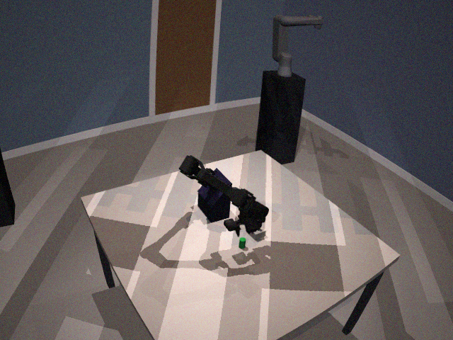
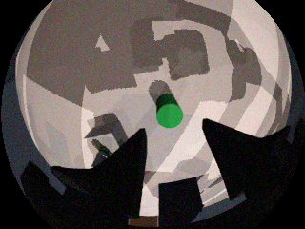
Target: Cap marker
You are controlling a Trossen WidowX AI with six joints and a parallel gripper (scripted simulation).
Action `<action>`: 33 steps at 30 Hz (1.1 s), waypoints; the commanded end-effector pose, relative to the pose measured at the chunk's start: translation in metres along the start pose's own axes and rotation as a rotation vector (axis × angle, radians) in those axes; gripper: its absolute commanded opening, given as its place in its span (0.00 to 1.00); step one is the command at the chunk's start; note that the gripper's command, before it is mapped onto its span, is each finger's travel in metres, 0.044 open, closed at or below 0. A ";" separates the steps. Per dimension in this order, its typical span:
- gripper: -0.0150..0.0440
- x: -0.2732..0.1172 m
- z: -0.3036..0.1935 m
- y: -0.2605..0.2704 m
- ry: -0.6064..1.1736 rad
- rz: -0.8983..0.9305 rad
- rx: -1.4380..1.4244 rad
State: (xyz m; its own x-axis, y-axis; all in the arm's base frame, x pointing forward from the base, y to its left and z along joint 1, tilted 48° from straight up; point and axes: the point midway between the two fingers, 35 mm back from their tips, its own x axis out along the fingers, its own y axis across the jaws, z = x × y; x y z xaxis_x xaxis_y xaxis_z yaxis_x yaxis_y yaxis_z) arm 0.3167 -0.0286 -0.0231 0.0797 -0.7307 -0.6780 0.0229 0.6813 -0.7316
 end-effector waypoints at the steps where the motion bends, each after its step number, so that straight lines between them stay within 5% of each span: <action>1: 0.68 0.014 -0.003 0.000 0.010 -0.007 -0.007; 33: 0.68 0.060 -0.003 0.000 0.011 -0.008 -0.009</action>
State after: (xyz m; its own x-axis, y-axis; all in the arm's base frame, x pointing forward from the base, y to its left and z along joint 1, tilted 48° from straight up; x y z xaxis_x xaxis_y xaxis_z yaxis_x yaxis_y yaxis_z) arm 0.3208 -0.0662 -0.0589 0.0769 -0.7329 -0.6760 0.0210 0.6791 -0.7338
